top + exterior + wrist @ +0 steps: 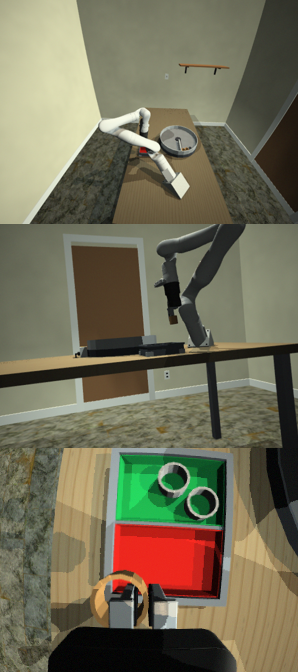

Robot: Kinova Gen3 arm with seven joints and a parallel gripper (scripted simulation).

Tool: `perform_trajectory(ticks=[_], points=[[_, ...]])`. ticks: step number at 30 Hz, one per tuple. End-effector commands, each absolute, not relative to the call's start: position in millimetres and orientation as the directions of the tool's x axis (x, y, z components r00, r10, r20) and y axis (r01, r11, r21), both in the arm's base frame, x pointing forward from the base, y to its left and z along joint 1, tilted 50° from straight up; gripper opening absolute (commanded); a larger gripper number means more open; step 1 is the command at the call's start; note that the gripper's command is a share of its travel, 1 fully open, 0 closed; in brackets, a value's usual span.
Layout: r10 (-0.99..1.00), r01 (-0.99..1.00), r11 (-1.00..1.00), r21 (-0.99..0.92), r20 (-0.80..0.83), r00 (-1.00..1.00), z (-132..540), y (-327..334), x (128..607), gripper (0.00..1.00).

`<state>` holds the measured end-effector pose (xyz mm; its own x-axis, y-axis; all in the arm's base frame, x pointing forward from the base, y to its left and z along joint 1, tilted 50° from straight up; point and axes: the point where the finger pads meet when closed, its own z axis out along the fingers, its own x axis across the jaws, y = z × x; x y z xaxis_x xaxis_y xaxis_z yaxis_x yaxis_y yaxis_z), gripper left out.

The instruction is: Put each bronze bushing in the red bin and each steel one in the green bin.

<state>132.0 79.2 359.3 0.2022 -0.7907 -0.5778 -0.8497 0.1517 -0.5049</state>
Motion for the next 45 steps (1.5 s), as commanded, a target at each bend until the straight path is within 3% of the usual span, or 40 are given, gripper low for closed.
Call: perform_trajectory(ticks=[1, 21, 45], points=[[-0.826, -0.82, 0.164, -0.549, -0.53, 0.189, 366.9, 75.1, 131.1, 0.0], [-0.826, -0.82, 0.164, -0.549, -0.531, 0.19, 364.1, 77.3, 133.4, 0.0], [-0.826, -0.82, 0.164, -0.549, -0.531, 0.191, 322.5, 112.1, 168.3, 0.0]])
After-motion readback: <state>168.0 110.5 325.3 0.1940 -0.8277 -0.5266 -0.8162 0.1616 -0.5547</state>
